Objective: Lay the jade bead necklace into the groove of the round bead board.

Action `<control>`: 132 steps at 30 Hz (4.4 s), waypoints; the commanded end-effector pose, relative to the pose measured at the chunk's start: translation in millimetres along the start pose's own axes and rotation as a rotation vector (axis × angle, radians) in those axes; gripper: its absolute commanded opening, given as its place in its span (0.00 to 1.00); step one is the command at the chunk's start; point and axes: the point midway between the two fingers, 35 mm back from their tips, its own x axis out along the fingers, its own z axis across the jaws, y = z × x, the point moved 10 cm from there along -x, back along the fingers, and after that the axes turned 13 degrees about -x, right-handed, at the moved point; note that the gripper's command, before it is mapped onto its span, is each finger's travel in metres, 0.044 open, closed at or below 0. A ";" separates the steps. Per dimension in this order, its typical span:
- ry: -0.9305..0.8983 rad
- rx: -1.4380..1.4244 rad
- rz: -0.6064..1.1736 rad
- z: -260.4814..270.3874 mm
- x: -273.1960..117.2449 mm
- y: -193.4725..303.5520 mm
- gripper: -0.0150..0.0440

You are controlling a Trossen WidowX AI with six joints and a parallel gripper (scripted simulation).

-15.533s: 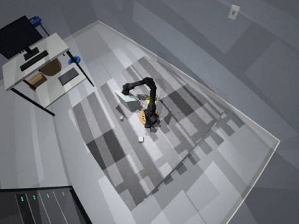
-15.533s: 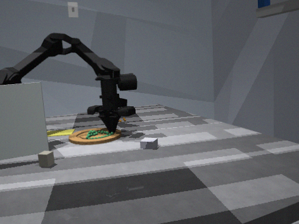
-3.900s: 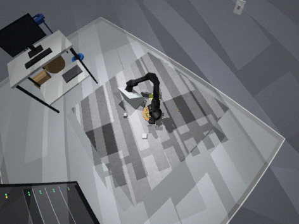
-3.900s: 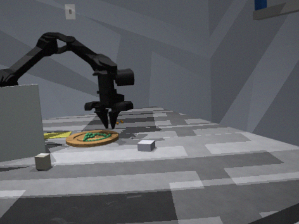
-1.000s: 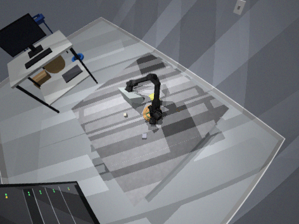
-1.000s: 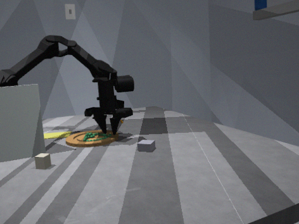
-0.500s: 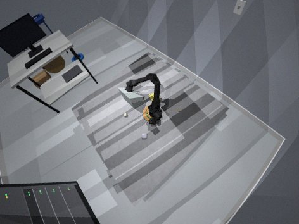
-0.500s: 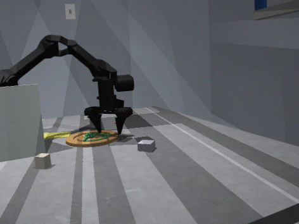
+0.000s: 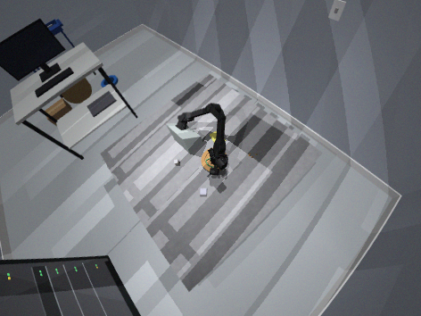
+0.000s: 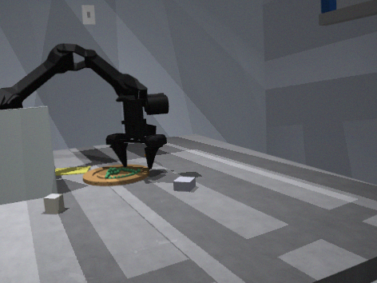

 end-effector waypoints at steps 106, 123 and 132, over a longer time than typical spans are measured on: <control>0.004 -0.463 0.005 65.1 8.1 66.9 0.25; -0.002 -0.452 0.000 75.3 2.4 80.7 0.25; -0.002 -0.452 0.000 75.6 2.4 81.2 0.25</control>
